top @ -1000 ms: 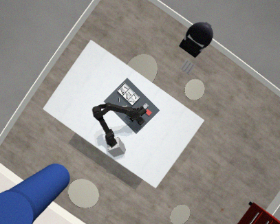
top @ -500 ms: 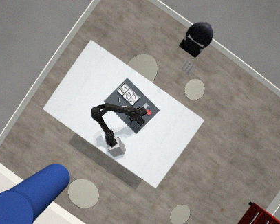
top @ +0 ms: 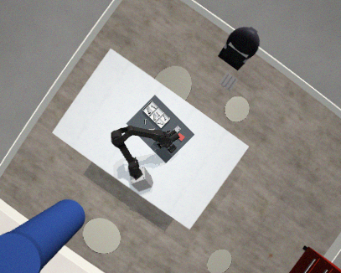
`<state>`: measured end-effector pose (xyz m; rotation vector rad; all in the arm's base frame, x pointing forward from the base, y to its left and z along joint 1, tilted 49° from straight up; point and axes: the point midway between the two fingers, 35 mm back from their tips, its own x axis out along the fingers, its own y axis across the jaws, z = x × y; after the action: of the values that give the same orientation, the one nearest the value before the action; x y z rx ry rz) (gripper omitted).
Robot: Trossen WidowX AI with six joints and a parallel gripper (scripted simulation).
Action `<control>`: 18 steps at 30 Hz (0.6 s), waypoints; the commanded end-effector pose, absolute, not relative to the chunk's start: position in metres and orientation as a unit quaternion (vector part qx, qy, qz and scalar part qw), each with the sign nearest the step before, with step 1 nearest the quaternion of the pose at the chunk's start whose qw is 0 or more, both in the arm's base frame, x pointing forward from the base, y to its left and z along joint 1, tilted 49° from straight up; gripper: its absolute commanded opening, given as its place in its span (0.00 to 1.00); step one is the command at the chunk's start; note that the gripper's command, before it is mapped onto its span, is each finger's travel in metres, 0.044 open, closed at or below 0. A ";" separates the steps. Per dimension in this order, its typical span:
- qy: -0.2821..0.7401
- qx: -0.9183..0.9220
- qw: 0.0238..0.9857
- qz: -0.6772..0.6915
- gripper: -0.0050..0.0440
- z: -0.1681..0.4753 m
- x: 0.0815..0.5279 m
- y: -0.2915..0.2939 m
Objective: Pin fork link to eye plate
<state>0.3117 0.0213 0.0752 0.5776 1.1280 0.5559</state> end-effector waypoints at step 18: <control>0.519 0.266 0.770 0.258 0.31 0.064 0.293 0.030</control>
<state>0.2932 0.0241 0.0687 0.5730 1.1169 0.5552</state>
